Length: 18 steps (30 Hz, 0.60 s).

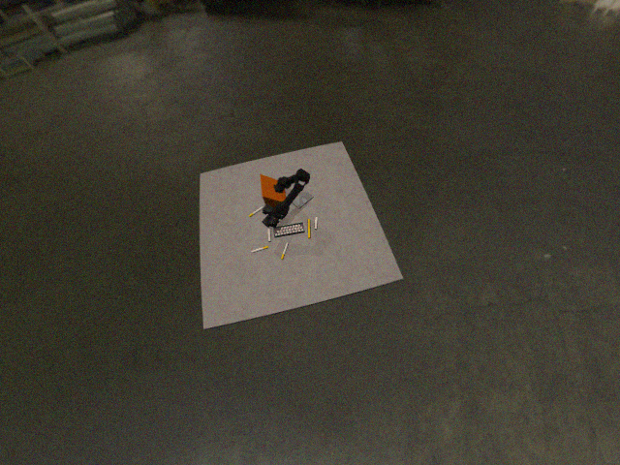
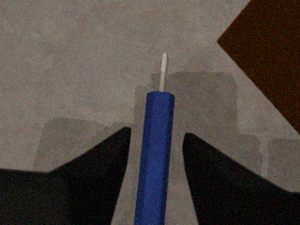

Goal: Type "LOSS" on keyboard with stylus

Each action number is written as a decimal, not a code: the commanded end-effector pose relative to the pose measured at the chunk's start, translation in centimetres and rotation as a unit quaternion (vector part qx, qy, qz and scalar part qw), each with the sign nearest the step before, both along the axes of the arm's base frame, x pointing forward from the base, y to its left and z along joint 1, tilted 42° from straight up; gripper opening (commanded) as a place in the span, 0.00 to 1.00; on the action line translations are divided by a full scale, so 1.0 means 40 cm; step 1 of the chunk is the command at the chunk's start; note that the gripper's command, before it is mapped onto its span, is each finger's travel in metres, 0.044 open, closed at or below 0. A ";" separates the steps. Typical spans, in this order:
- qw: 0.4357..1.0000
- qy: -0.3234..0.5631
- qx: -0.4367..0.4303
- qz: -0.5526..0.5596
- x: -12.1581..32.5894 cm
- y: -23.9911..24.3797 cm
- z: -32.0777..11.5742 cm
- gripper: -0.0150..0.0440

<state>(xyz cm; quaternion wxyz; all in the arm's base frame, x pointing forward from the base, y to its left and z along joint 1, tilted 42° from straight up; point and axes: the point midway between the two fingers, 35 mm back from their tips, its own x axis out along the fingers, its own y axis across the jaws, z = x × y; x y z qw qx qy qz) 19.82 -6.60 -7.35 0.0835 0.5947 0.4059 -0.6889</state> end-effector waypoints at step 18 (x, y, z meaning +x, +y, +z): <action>1.000 0.001 0.001 0.001 0.002 0.017 -0.018 0.42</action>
